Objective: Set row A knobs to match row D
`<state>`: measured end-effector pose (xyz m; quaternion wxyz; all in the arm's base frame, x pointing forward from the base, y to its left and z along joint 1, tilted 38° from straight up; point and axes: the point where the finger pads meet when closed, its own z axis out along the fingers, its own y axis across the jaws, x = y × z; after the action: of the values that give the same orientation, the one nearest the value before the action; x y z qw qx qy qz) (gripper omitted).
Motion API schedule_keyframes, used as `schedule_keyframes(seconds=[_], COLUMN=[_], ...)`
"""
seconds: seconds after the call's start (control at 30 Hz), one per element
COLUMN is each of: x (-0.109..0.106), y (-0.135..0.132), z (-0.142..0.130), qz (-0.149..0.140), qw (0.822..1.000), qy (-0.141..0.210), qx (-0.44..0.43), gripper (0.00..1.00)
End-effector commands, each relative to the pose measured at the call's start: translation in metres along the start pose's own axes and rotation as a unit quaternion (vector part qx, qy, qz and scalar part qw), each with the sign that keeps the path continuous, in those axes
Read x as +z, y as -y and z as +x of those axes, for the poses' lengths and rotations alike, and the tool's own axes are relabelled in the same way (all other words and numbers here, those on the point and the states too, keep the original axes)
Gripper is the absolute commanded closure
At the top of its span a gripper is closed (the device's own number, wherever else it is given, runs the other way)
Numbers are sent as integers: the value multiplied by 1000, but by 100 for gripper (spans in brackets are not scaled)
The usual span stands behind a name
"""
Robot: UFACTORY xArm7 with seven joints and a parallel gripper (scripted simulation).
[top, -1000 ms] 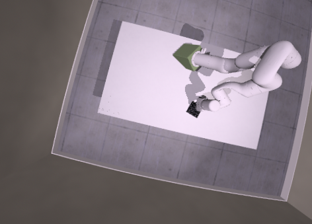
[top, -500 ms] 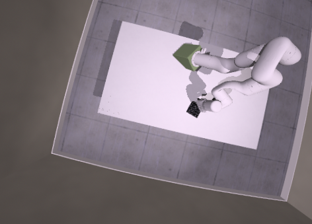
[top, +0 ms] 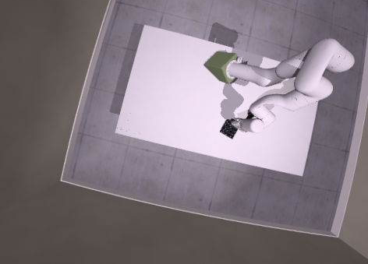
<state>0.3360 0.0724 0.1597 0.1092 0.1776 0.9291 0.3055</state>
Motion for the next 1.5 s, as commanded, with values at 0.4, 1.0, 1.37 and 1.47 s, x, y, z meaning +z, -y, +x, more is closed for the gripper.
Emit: schedule_keyframes(seconds=[0.4, 1.0, 1.37, 1.47], x=[-2, -2, -2, -1], y=[-2, -2, -2, -2], z=[-1, -1, -1, -1], qz=[-6, -6, -6, -6], qw=[999, 999, 999, 999], qy=[1, 1, 1, 1], qx=[-49, -49, -49, -49], gripper=[81, 81, 81, 81])
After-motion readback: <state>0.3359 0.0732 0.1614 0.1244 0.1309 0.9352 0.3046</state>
